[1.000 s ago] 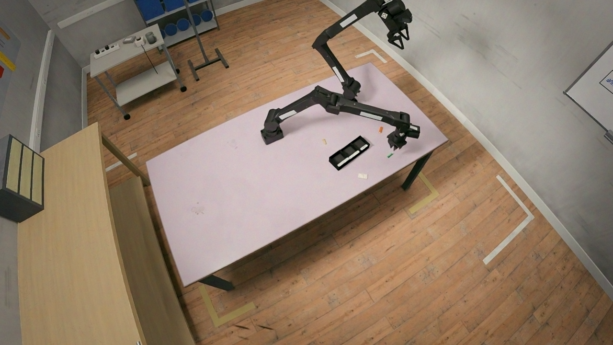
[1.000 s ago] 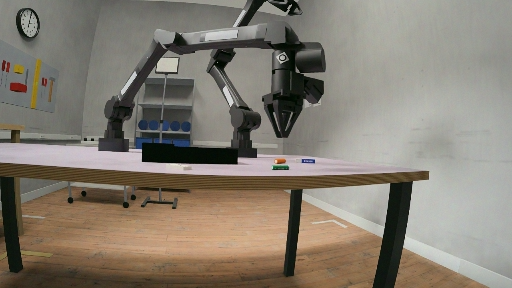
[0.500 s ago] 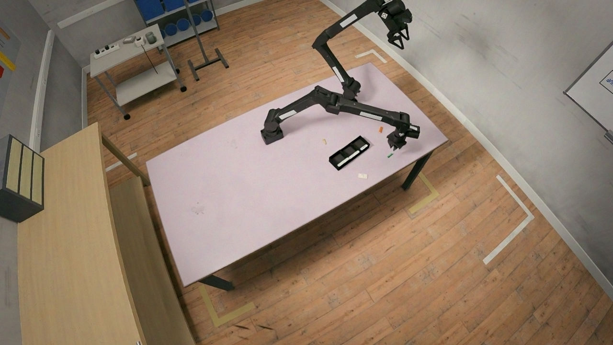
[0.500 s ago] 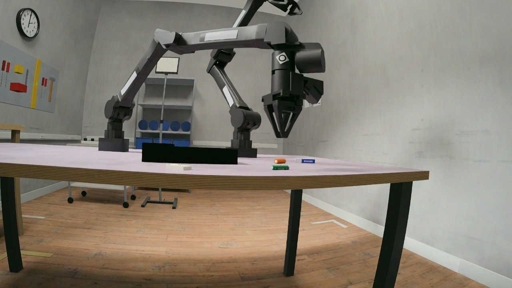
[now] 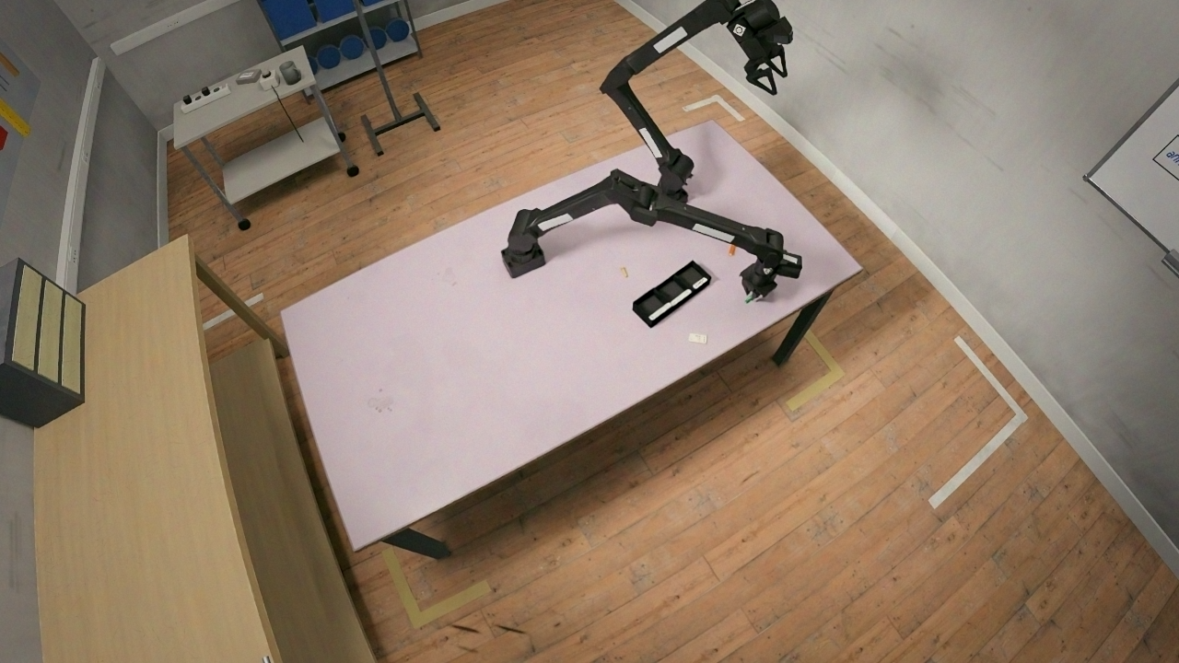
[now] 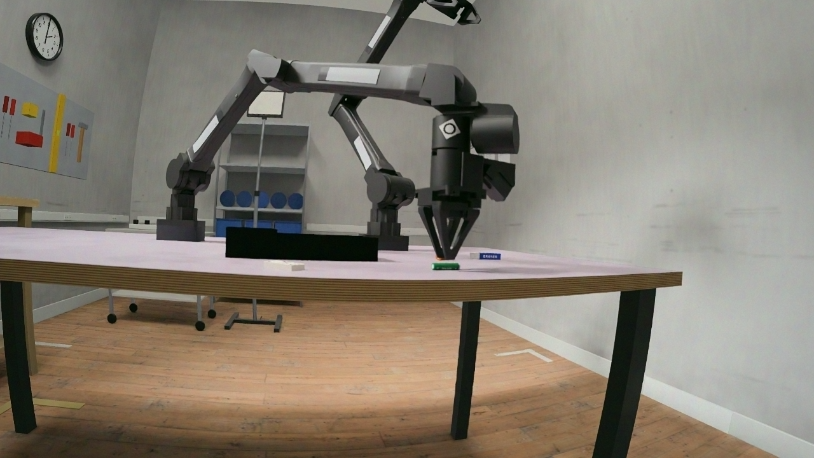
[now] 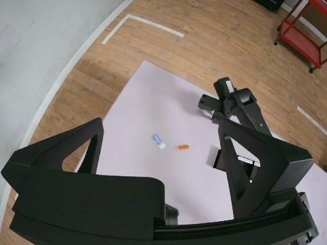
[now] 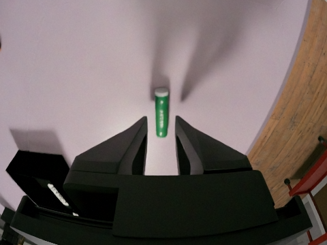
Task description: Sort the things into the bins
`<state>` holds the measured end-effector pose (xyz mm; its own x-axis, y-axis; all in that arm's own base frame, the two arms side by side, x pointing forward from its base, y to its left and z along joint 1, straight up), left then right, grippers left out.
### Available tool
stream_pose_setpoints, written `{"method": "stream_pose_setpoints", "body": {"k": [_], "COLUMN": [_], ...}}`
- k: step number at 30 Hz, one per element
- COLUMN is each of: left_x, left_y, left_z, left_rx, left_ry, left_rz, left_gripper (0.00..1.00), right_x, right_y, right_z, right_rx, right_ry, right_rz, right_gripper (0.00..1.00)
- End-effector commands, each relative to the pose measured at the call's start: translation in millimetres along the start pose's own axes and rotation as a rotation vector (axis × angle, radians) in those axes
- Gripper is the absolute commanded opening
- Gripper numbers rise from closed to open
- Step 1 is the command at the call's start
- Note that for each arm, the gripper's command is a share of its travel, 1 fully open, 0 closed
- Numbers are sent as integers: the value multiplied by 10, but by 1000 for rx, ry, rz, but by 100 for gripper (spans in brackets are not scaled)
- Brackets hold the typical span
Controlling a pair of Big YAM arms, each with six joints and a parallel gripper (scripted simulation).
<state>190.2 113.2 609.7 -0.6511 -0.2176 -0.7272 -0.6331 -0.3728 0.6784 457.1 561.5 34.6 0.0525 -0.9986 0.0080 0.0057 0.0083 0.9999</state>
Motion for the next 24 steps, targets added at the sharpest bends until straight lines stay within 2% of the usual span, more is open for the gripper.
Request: {"method": "stream_pose_setpoints", "body": {"k": [1,3,8,12,13,14,17,21,22,24], "left_x": [-73,-73,-73,-73,-73,-73,-73,-73,-73,-73], "left_y": [290,290,290,290,290,290,290,290,290,290], "left_z": [-22,-22,-22,-22,-22,-22,-22,-22,-22,-22], "left_rx": [-2,-2,-2,-2,-2,-2,-2,-2,-2,-2], "left_ry": [-2,-2,-2,-2,-2,-2,-2,-2,-2,-2], "left_rz": [-62,-62,-62,-62,-62,-62,-62,-62,-62,-62], "left_gripper": [100,100,100,100,100,100,100,100,100,100], "right_x": [-201,-163,-101,-147,-165,-155,-115,-144,-183,-194], "right_y": [38,69,-231,-167,149,165,-94,27,98,114], "right_z": [-24,12,68,28,12,23,60,37,4,-3], "right_rx": [34,31,3,17,43,43,17,32,44,46], "right_ry": [4,3,3,3,2,2,2,2,2,2], "right_rz": [-41,-38,-6,-22,-52,-51,-22,-39,-53,-55], "right_gripper": [23,23,23,23,23,23,23,23,4,4]}}
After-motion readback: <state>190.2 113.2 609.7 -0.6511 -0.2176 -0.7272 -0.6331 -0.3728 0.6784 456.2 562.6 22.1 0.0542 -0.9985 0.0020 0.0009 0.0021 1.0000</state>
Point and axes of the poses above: on each arm, the point where the finger pads meet when closed, its own y axis back along the fingers, its own z axis across the jaws, x = y × z, the point moved 5 cm from there along y, back along the fingers, and after that the axes turned 8 degrees about -y, right-handed, at the moved point
